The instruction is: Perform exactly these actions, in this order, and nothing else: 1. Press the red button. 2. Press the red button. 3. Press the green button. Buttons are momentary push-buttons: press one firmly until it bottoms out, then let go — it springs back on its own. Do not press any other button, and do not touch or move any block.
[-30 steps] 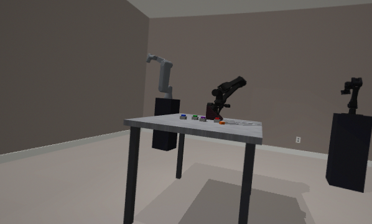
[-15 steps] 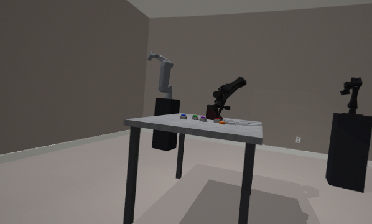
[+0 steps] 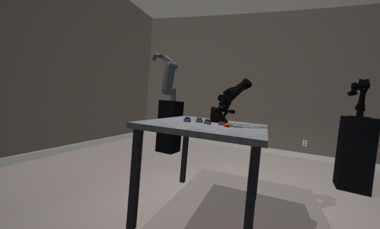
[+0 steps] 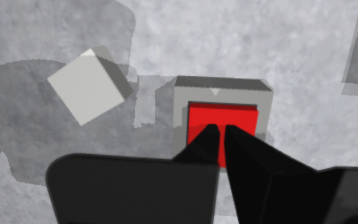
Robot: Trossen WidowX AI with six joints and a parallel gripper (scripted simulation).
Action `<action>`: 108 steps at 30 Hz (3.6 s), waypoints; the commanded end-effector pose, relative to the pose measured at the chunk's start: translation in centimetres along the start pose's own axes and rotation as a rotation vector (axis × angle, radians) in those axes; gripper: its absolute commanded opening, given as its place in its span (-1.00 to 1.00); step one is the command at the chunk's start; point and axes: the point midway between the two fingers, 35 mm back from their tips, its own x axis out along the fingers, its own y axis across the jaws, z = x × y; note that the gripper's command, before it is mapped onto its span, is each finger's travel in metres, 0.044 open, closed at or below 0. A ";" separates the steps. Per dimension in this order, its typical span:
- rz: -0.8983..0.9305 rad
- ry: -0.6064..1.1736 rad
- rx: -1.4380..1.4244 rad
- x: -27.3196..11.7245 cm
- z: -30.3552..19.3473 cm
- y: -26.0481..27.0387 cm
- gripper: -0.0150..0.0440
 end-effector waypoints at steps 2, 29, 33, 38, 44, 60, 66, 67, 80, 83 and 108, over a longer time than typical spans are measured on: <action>0.004 0.011 0.010 0.3 -0.3 -0.1 -0.42; 0.000 0.012 0.011 -9.4 -0.2 -0.2 -0.42; -0.009 0.006 0.022 -9.6 0.5 -2.2 -0.42; -0.025 -0.007 0.057 -10.1 1.2 -9.8 -0.42; -0.022 0.003 0.032 -9.9 -0.2 -17.3 -0.42; -0.012 0.009 0.009 -3.4 -1.3 -20.2 -0.42; -0.011 0.009 0.009 -2.8 -1.3 -20.3 -0.42; -0.011 0.009 0.009 -2.7 -1.3 -20.3 -0.42; -0.010 0.009 0.009 -0.5 -1.3 -20.3 -0.42; -0.010 0.009 0.009 -0.1 -1.4 -20.2 -0.42; -0.016 0.004 0.003 -1.2 -1.1 -20.4 -0.42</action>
